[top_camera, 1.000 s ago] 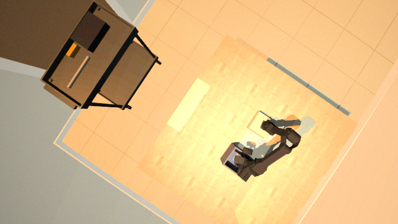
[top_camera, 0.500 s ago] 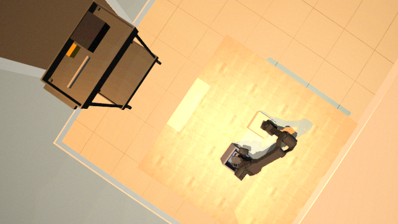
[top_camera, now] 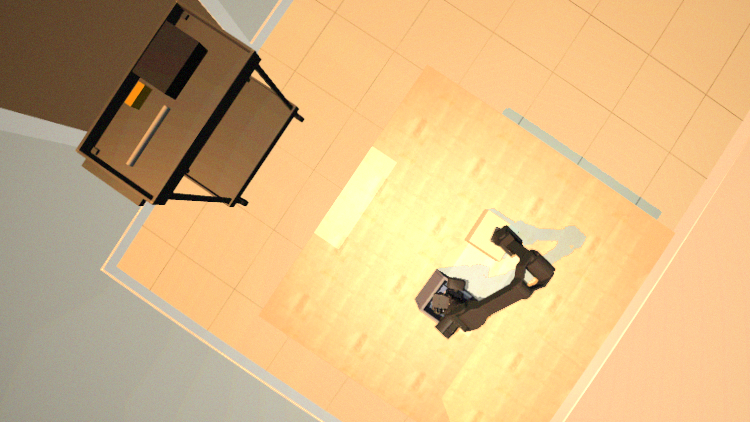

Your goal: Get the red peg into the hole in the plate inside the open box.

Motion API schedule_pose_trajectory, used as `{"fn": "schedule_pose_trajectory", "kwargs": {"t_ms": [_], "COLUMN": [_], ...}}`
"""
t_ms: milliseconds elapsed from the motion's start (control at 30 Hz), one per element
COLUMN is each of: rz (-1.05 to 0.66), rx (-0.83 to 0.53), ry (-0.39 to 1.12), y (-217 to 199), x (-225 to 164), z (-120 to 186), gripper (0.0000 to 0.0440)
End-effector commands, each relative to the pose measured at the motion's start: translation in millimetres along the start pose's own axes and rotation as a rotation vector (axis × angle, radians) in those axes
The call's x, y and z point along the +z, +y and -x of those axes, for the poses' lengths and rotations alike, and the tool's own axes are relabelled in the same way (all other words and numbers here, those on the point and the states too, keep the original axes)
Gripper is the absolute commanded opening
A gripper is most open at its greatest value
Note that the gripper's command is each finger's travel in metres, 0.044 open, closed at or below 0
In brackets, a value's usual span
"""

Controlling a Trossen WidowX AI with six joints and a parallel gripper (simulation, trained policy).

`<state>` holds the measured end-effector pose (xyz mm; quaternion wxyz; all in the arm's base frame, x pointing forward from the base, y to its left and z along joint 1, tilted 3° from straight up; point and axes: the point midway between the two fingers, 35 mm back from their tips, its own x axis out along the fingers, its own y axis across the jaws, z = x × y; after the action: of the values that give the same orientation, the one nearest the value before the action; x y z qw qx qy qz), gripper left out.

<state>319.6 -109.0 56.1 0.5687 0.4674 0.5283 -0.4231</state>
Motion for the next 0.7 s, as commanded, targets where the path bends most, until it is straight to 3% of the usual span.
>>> {"fn": "schedule_pose_trajectory", "kwargs": {"t_ms": [0, 667], "rz": [-0.003, -0.019], "rx": [0.020, 0.234], "ry": [0.023, 0.142], "y": [3.9, 30.7], "x": [2.8, 23.2], "z": [6.4, 70.1], "gripper": [0.0147, 0.0220]}}
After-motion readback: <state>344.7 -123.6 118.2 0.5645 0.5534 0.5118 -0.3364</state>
